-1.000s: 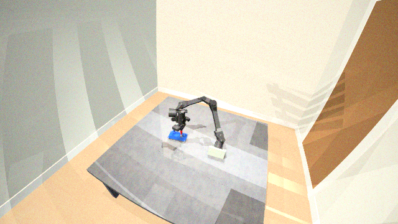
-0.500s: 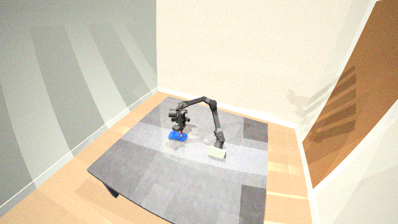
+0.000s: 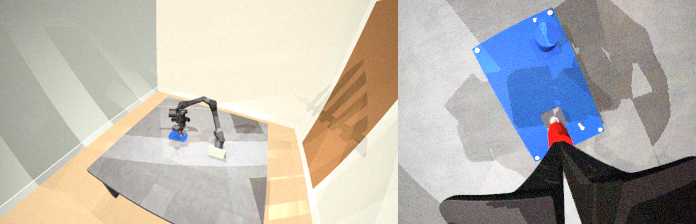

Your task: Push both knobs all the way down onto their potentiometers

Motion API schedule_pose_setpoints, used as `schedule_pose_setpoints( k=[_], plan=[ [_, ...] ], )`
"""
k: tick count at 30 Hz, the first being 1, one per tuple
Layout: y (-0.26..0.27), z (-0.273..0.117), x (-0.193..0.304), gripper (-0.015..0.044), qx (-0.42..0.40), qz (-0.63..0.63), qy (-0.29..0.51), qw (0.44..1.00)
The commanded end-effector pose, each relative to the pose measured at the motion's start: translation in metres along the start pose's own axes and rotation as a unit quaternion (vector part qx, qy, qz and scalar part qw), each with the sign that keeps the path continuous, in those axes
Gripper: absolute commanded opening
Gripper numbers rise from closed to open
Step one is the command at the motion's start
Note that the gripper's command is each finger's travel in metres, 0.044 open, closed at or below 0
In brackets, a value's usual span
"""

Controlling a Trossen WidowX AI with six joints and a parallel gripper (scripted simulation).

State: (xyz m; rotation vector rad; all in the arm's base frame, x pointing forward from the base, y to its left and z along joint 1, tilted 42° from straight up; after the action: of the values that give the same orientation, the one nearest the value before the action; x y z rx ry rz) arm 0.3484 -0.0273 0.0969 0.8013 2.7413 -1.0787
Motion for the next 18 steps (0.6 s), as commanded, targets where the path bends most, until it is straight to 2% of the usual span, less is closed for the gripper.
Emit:
schedule_pose_setpoints(
  k=[1, 18],
  plan=[
    [-0.0012, 0.0012, -0.0001, 0.0, 0.002, -0.002, -0.002, 1.0],
    [-0.0014, 0.0097, -0.0001, 0.0, 0.002, -0.002, -0.003, 1.0]
  ],
)
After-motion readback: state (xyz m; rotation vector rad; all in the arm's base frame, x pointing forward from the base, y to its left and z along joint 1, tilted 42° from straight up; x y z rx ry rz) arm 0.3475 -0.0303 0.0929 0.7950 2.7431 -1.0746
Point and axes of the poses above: the point midway between the two fingers, 35 mm back from their tips, its own z axis out along the fingers, its own y axis across the jaws, x = y × z, the point moved 3 cm from there along -z, back along the fingers, and after that the axes turned 12 degrees about z, right-handed, at the moved point
